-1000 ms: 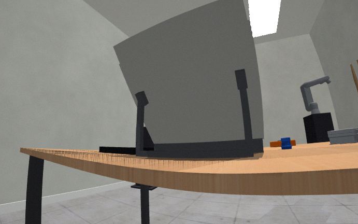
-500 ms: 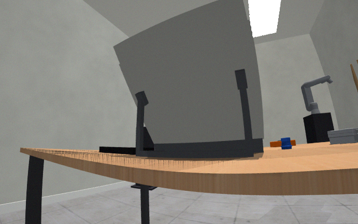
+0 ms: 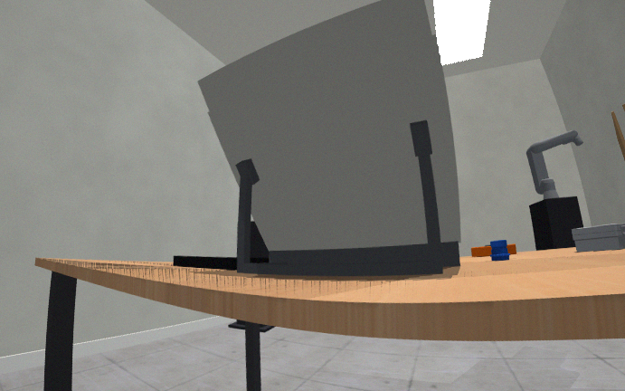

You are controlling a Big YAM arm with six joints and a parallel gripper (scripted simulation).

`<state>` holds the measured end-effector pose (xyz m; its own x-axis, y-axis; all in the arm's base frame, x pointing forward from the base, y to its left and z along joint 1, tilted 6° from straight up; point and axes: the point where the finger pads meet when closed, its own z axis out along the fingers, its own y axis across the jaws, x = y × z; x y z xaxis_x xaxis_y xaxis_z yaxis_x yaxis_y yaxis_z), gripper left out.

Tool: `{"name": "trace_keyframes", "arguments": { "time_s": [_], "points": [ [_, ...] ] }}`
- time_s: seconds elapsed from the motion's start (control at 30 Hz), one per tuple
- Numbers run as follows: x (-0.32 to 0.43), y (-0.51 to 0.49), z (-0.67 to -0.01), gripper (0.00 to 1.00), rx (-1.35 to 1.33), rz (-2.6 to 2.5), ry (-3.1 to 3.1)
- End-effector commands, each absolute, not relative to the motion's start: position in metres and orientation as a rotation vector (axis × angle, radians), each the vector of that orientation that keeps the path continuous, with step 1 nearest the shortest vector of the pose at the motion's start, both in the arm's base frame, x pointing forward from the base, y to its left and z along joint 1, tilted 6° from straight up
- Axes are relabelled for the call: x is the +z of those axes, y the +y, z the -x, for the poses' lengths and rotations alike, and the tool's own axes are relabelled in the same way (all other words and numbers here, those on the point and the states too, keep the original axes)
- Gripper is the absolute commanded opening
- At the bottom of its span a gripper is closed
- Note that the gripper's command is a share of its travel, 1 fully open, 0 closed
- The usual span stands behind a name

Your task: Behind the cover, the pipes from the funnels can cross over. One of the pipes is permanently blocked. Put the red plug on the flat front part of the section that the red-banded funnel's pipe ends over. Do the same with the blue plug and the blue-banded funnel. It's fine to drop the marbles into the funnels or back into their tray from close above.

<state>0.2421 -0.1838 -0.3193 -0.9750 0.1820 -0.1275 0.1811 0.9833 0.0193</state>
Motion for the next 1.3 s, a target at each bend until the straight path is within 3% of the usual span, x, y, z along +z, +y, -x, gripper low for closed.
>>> {"name": "trace_keyframes", "arguments": {
  "time_s": [0.0,1.27],
  "points": [
    [-0.3219,-0.1723,-0.2349,0.0,0.023,-0.274,3.011],
    [-0.3206,-0.1674,-0.2281,0.0,0.033,-0.249,3.019]
  ]
}}
